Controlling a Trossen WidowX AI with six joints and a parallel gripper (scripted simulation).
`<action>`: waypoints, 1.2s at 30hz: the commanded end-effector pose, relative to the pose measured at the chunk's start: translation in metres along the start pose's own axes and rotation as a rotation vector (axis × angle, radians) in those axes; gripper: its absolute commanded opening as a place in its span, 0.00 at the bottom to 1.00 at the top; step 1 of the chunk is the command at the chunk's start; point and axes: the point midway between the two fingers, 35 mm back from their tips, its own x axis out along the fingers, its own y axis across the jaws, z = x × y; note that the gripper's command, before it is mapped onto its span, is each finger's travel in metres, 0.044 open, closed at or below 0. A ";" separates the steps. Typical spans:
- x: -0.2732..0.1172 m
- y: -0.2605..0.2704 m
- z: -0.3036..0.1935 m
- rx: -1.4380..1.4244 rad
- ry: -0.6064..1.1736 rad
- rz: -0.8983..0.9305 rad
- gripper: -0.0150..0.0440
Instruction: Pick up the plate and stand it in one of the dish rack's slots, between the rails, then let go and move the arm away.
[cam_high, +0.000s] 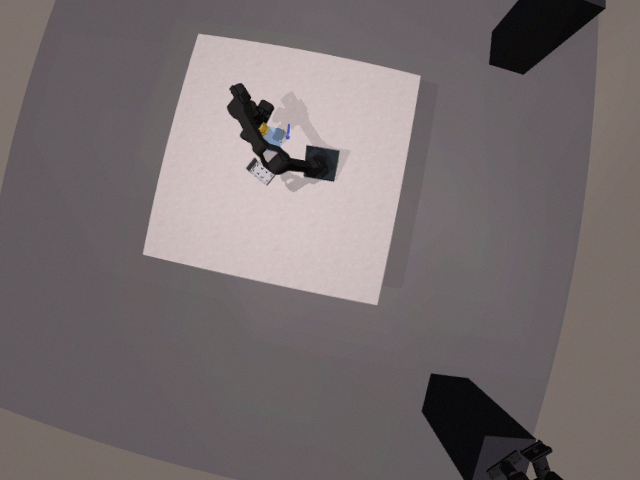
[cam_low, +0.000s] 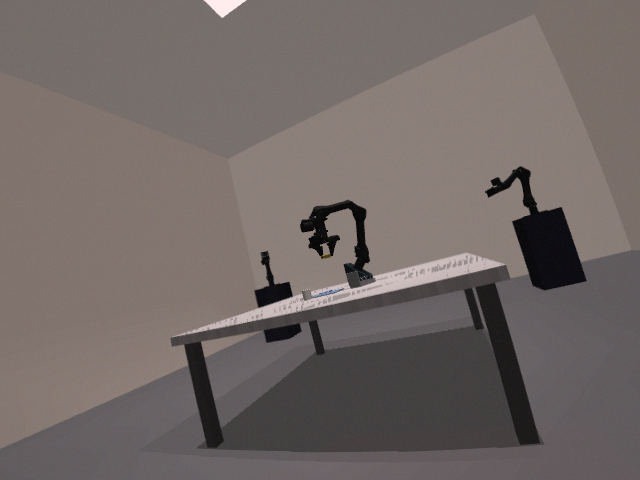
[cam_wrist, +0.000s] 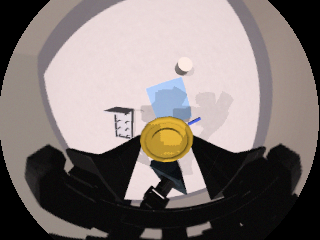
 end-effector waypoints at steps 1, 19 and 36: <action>-0.001 0.014 -0.008 0.123 0.000 0.007 0.25; -0.006 0.080 -0.051 0.748 -0.007 0.025 0.25; -0.002 0.128 -0.102 1.336 0.007 0.051 0.25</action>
